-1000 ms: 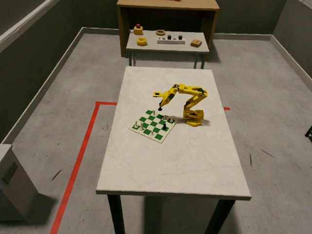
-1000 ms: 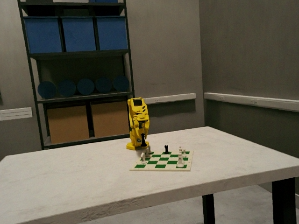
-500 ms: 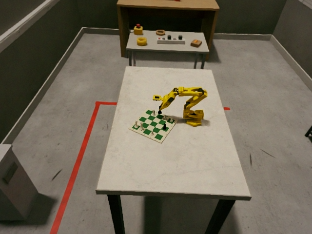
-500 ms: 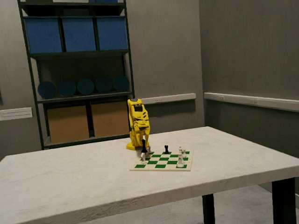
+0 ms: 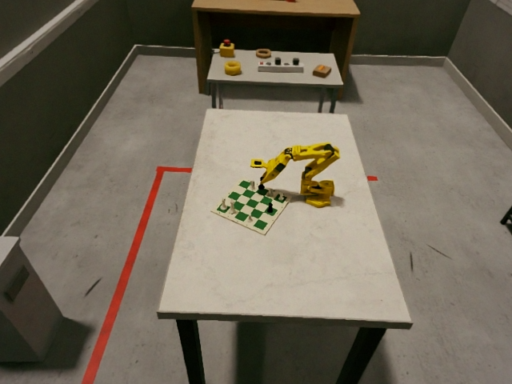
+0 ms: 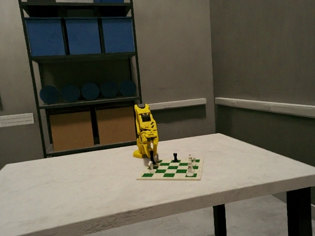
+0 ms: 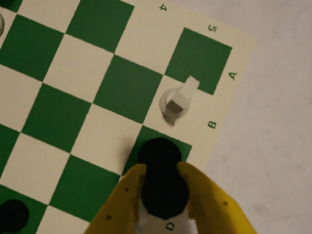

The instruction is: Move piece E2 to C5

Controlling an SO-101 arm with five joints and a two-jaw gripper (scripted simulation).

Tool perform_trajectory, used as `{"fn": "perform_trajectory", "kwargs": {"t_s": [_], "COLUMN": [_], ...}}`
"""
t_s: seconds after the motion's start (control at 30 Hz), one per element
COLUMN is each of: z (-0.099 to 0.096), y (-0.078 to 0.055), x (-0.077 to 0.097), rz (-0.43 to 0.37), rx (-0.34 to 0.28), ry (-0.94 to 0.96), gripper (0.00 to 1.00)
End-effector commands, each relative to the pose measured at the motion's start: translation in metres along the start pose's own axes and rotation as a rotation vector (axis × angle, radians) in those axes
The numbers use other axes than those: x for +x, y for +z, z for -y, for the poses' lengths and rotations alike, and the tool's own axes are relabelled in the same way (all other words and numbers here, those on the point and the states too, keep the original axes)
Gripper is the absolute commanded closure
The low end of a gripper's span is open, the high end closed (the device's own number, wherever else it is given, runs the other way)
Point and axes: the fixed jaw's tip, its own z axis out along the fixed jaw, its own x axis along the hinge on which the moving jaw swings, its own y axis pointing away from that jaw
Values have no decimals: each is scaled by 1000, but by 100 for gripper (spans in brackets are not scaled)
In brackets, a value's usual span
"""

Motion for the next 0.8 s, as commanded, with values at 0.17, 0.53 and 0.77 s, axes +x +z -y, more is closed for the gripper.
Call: {"fn": "perform_trajectory", "kwargs": {"t_s": [0.17, 0.53, 0.77], "z": [-2, -4, -4], "y": [5, 7, 7], "x": [5, 14, 14], "rz": [-19, -20, -20], "rx": [-7, -11, -11], "ry": [-16, -22, -22], "gripper": [100, 100, 100]}}
